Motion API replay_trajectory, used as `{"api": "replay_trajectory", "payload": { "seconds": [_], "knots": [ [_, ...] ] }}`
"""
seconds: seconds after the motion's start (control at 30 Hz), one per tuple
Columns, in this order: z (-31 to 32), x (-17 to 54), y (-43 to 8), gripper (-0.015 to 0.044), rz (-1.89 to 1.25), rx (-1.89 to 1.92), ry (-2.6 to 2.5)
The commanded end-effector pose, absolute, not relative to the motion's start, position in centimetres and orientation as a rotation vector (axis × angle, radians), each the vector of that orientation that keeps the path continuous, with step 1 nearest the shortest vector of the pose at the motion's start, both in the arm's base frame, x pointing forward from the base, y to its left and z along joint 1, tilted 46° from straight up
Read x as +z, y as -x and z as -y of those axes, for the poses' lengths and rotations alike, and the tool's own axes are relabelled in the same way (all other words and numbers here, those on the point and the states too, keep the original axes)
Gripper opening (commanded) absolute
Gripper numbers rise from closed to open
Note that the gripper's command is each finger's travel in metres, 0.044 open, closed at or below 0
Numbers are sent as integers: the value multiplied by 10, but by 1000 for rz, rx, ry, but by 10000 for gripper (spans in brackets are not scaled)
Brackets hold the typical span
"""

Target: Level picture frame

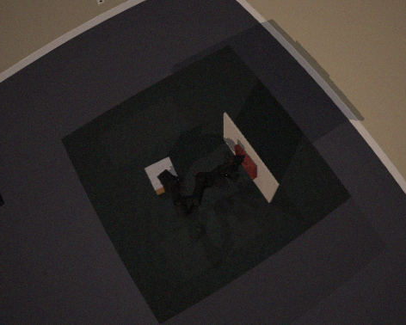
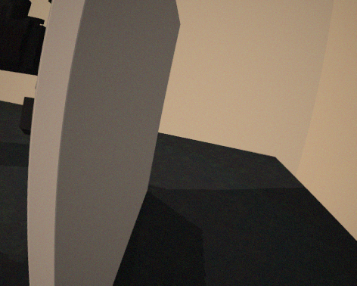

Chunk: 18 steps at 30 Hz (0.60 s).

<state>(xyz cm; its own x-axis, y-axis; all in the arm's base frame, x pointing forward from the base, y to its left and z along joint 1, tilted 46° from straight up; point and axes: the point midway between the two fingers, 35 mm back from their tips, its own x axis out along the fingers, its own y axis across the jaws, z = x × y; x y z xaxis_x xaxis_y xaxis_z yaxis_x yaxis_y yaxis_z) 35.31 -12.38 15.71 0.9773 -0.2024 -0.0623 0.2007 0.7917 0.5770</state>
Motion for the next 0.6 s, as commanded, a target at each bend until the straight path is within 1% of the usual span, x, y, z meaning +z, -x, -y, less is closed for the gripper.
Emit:
{"api": "replay_trajectory", "payload": {
  "seconds": [0.0, 0.57],
  "knots": [
    [124, 157, -353, 0, 5, -218, -626],
    [121, 160, -354, 0, 5, -218, -626]
  ]
}}
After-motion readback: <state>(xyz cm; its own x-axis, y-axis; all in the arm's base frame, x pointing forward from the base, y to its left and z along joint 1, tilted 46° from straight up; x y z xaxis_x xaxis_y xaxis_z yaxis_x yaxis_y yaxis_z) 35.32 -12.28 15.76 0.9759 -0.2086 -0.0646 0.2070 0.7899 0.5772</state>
